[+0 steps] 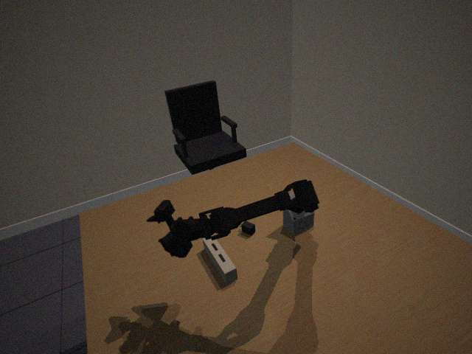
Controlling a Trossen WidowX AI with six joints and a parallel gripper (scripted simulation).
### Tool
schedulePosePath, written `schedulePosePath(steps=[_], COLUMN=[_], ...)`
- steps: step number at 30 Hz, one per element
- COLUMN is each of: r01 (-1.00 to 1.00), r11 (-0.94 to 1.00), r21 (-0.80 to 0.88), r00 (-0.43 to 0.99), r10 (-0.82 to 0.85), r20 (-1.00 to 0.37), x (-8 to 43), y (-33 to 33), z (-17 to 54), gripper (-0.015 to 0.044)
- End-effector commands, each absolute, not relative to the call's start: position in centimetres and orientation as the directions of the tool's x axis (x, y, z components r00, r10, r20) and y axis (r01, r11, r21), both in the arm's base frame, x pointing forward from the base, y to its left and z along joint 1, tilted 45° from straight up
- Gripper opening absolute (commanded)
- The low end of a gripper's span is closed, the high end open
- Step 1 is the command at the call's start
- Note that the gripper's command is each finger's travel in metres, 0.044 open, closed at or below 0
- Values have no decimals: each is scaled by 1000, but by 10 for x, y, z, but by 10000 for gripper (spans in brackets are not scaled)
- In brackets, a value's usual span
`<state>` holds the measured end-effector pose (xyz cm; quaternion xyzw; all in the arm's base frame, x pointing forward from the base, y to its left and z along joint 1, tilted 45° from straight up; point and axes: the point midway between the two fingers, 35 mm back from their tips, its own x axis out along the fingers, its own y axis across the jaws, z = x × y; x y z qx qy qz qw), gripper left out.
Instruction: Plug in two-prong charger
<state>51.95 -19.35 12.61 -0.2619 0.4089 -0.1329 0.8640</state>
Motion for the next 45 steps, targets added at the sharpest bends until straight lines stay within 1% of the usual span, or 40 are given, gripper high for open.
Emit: schedulePosePath(steps=[1,2,12,18,24,29,35,40,45], r01=[15,14,54,133,250,368,524,654,773], r11=[830,838,958,985,966,911,796,663,501], r21=[-557,-546,-283,-109,60,185,302,365,389], r00=[628,621,465,362,264,193,126,92,78], r10=[-442,-435,-275,-150,-8,119,278,410,534], r20=[-641,-652,-841,-920,-964,-974,-952,-908,-842], x=[519,516,457,416,373,337,296,265,236], y=[-194,-195,-203,-200,-191,-179,-161,-143,-126], z=[125,121,46,9,-21,-39,-54,-61,-64], gripper=[426,440,440,440,440,440,440,440,440])
